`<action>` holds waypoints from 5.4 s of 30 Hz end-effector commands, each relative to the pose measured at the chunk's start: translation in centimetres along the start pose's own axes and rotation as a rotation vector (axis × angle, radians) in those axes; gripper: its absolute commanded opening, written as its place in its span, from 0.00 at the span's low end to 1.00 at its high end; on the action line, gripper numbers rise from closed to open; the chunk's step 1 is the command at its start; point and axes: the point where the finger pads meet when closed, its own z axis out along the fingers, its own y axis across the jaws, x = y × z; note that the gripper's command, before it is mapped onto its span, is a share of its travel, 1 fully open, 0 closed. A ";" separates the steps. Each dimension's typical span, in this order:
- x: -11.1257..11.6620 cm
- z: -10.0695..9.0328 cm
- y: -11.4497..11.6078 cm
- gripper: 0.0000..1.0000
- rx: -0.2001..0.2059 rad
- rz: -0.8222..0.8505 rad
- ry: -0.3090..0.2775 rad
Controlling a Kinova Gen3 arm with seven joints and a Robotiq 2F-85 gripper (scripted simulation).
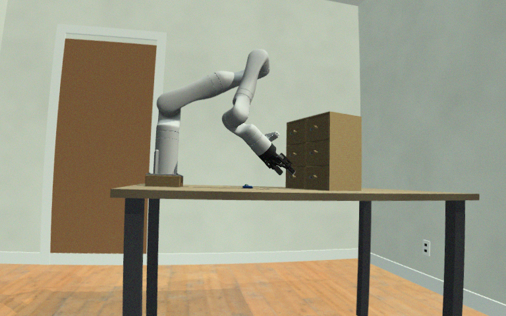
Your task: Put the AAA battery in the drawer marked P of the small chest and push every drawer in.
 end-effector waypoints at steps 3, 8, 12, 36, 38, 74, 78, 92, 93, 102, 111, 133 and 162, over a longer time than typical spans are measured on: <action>0.1 0.0 0.0 1.00 0.000 0.000 0.002; 0.1 0.0 0.0 1.00 0.000 0.000 0.002; 0.1 0.0 0.0 1.00 0.000 0.000 0.002; 3.2 -2.7 0.0 1.00 0.000 0.000 0.002; 4.0 -3.3 0.0 1.00 0.000 0.000 0.002; 5.6 -4.8 0.0 1.00 0.001 0.000 -0.011; 5.6 -4.8 0.0 1.00 0.001 0.000 -0.015; 5.7 -5.4 0.0 1.00 0.000 0.000 -0.056; 5.7 -5.5 0.0 1.00 0.001 0.000 -0.060; 5.8 -6.0 0.0 1.00 0.000 0.000 -0.094; 5.9 -6.7 0.0 1.00 0.000 0.000 -0.141; 6.2 -8.3 0.0 1.00 0.001 0.000 -0.254; 6.7 -10.4 0.0 1.00 0.001 0.000 -0.398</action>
